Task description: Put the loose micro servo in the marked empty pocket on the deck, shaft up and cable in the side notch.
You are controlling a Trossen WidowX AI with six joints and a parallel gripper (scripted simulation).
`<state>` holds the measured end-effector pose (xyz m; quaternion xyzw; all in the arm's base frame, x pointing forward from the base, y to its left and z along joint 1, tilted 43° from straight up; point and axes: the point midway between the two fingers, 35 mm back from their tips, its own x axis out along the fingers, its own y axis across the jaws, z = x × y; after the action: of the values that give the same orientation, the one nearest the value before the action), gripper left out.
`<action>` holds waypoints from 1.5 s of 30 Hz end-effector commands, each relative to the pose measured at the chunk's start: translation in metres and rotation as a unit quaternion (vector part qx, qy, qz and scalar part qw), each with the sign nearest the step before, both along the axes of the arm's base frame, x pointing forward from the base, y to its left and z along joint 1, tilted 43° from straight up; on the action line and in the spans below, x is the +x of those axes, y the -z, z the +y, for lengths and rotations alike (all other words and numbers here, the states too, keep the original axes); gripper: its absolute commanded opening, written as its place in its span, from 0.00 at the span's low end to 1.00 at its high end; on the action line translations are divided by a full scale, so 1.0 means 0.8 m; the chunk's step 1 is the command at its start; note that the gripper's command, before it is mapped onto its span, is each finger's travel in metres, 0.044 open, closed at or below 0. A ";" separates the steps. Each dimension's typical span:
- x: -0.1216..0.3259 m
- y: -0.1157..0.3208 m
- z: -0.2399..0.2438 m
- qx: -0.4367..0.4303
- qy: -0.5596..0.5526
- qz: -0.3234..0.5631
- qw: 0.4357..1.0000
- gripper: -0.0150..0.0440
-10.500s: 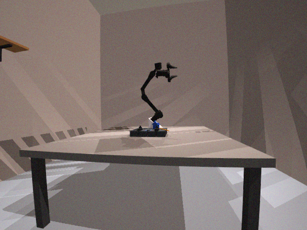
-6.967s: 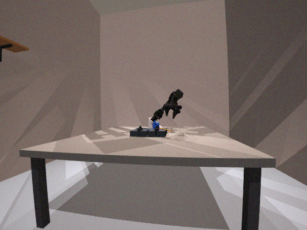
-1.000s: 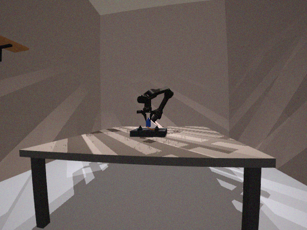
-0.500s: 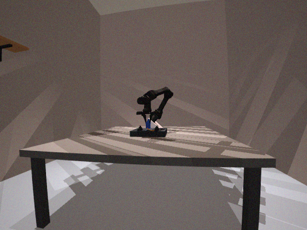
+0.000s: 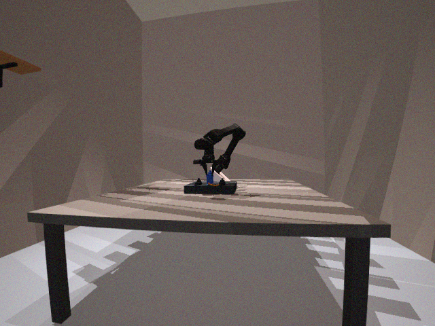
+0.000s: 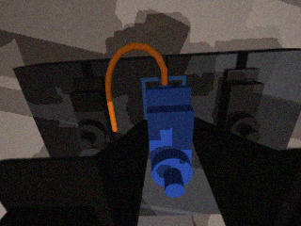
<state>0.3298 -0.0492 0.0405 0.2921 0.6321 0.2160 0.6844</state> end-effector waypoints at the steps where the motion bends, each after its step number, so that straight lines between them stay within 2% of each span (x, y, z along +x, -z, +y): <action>1: 0.002 0.000 -0.001 0.002 0.003 -0.001 1.000 0.25; 45: 0.007 0.034 0.030 0.003 0.003 -0.001 1.000 0.25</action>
<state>0.3349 -0.0263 0.0156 0.2917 0.6315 0.2164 0.6850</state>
